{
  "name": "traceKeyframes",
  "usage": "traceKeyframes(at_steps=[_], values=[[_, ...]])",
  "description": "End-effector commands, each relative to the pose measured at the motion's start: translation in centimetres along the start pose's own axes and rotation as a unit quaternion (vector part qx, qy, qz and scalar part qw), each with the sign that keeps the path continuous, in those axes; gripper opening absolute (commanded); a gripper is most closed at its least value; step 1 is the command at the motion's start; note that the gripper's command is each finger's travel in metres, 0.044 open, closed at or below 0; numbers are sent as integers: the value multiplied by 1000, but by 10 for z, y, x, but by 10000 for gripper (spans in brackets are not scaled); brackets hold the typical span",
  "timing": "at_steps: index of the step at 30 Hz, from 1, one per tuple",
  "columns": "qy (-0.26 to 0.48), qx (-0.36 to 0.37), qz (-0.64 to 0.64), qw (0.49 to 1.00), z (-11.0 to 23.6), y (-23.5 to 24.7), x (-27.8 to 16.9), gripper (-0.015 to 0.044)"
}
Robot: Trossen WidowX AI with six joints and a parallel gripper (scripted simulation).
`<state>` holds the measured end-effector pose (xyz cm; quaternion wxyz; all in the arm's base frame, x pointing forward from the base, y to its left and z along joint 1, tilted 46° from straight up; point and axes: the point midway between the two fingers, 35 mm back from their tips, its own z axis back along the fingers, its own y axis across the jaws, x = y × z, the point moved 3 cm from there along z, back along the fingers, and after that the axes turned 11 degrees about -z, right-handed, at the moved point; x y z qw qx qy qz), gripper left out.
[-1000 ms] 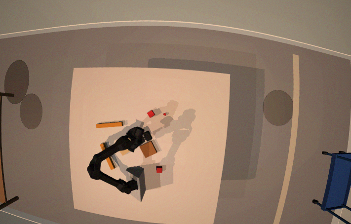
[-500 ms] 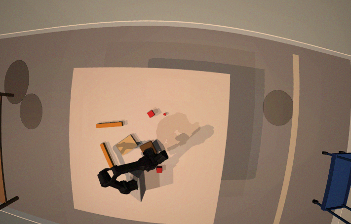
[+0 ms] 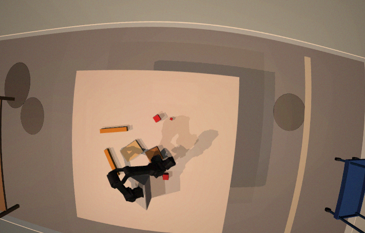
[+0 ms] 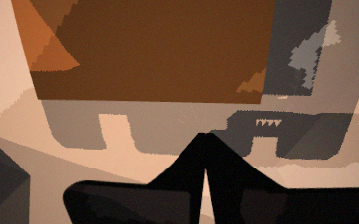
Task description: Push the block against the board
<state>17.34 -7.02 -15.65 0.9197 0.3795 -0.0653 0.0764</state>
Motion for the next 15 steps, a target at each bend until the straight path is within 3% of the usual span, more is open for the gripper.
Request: traceKeyframes(at_steps=[1,15], values=[[-10,-7,-1,1000,1,-3,3,0],[-10,-8,-2,1000,1,-3,13,0]])
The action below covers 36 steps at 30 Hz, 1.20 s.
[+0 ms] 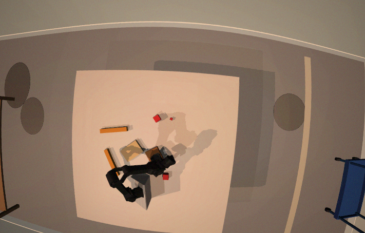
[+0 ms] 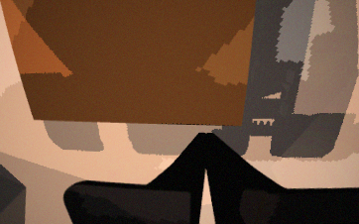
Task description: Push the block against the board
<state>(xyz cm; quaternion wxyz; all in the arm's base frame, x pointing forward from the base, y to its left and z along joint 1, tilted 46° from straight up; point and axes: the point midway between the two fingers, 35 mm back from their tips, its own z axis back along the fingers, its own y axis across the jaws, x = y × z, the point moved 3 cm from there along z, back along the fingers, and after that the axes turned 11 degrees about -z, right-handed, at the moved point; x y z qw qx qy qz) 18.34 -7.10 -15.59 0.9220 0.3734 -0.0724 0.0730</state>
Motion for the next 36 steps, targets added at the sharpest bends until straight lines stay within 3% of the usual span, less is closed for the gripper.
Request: traceKeyframes(at_steps=[1,36], values=[[-3,-1,-1,1000,1,-1,4,0],[-3,-2,-2,1000,2,3,32,0]])
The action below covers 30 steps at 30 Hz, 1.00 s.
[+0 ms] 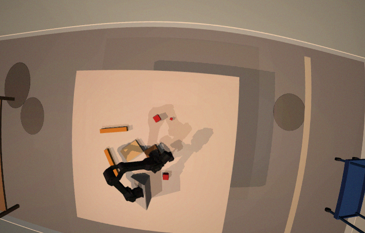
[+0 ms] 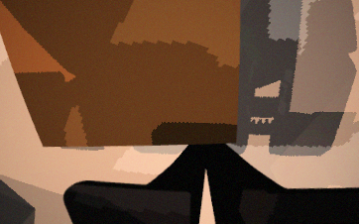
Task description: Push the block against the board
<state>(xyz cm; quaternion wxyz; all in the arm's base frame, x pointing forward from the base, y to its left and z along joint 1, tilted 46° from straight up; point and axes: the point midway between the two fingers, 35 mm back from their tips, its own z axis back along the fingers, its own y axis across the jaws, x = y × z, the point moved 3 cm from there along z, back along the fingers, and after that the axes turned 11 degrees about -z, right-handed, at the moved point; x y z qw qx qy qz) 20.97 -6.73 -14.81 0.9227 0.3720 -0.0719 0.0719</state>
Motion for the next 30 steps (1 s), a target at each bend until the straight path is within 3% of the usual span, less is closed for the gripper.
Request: traceKeyframes(at_steps=[1,30], values=[[-3,0,0,1000,1,0,5,0],[-3,-1,0,1000,1,1,15,0]])
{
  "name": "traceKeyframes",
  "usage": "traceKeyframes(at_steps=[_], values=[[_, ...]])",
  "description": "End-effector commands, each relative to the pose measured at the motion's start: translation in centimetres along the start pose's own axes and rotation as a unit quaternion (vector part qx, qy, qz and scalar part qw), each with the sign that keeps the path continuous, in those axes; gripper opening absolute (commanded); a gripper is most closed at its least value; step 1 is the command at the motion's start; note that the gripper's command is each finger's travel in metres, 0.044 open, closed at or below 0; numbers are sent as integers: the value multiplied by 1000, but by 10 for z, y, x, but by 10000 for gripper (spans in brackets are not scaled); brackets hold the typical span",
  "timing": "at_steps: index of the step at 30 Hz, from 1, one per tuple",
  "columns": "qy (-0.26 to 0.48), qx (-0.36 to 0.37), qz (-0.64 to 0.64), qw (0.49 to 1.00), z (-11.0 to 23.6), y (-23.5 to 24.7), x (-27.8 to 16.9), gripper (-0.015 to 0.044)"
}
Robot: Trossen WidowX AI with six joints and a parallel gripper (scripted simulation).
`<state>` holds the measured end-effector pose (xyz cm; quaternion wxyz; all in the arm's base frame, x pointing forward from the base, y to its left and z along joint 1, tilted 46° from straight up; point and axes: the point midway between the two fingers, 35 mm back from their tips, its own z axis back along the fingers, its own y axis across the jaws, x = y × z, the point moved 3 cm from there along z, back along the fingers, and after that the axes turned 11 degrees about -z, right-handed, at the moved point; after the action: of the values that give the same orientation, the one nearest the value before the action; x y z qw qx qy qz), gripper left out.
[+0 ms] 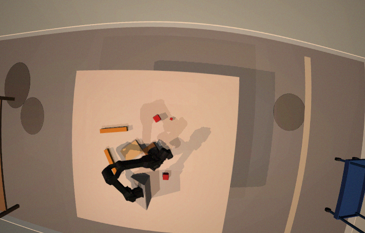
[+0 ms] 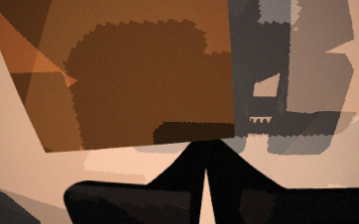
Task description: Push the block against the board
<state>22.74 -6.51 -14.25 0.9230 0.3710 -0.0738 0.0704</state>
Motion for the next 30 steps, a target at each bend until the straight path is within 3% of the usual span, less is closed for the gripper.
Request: traceKeyframes(at_steps=[1,27,30], values=[[-1,0,0,1000,0,-2,-5,0],[-1,3,1,1000,-1,-9,-46,0],[-1,2,0,1000,26,-11,-40,0]])
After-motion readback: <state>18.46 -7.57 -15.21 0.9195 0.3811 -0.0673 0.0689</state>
